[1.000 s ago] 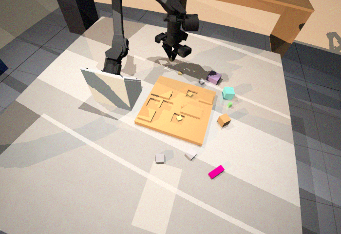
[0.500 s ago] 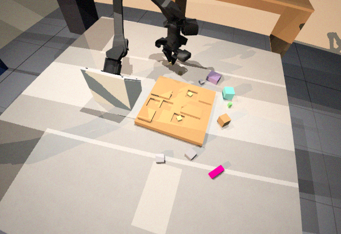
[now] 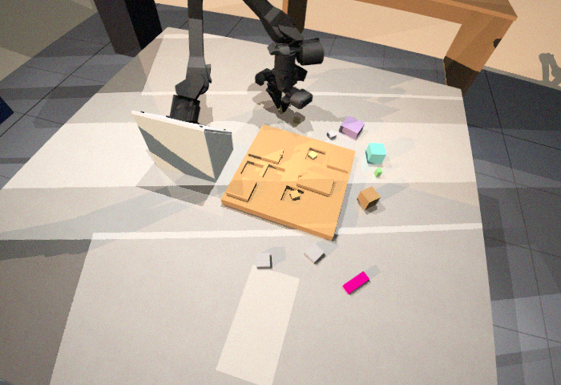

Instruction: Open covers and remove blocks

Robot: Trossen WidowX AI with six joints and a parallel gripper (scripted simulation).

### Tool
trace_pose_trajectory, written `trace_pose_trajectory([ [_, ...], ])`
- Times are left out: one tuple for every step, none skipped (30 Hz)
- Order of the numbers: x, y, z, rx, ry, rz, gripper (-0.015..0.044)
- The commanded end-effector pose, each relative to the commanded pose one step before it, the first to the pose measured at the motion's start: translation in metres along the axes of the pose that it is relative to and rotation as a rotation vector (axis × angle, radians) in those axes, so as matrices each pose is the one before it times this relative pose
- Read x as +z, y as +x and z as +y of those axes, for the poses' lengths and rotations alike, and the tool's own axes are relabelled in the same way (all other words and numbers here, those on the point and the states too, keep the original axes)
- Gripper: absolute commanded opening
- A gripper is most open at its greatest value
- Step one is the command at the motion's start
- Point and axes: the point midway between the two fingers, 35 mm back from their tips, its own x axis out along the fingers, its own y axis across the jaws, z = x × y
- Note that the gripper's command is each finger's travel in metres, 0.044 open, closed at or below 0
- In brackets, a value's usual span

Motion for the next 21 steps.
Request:
trace_pose_trajectory([
  [-0.00297, 0.00972, 0.00141, 0.00196, 0.0088, 0.00615, 0.0080],
  [-0.00002, 0.00159, 0.00031, 0.00023, 0.0001, -0.00058, 0.0080],
  [-0.00003, 0.00159, 0.00033, 0.00024, 0.0001, -0.00060, 0.0080],
  [-0.00003, 0.00158, 0.00034, 0.00026, 0.0001, -0.00062, 0.0080],
  [-0.00004, 0.00158, 0.00035, 0.00027, 0.0002, -0.00064, 0.0080],
  [-0.00004, 0.00157, 0.00036, 0.00028, 0.0002, -0.00066, 0.0080],
  [-0.00004, 0.00157, 0.00038, 0.00030, 0.0002, -0.00068, 0.0080],
  [-0.00005, 0.00156, 0.00039, 0.00031, 0.0002, -0.00070, 0.0080],
  [-0.00005, 0.00156, 0.00040, 0.00033, 0.0002, -0.00072, 0.0080],
  [-0.00006, 0.00155, 0.00042, 0.00034, 0.0002, -0.00074, 0.0080],
  [-0.00006, 0.00155, 0.00043, 0.00036, 0.0002, -0.00076, 0.0080],
  [-0.00005, 0.00124, 0.00035, 0.00030, 0.0002, -0.00063, 0.0080],
  [-0.00003, 0.00074, 0.00022, 0.00019, 0.0001, -0.00038, 0.0080],
  [-0.00001, 0.00025, 0.00007, 0.00006, 0.0000, -0.00013, 0.0080],
  [0.00000, 0.00000, 0.00000, 0.00000, 0.0000, 0.00000, 0.0080],
  [0.00000, 0.00000, 0.00000, 0.00000, 0.0000, 0.00000, 0.0080],
  [0.00000, 0.00000, 0.00000, 0.00000, 0.0000, 0.00000, 0.0080],
  [0.00000, 0.00000, 0.00000, 0.00000, 0.0000, 0.00000, 0.0080],
  [0.00235, -0.00265, -0.00030, 0.00103, -0.0071, -0.00541, 0.0106],
  [0.00000, 0.00000, 0.00000, 0.00000, 0.0000, 0.00000, 0.0132],
  [0.00000, 0.00000, 0.00000, 0.00000, 0.0000, 0.00000, 0.0159],
])
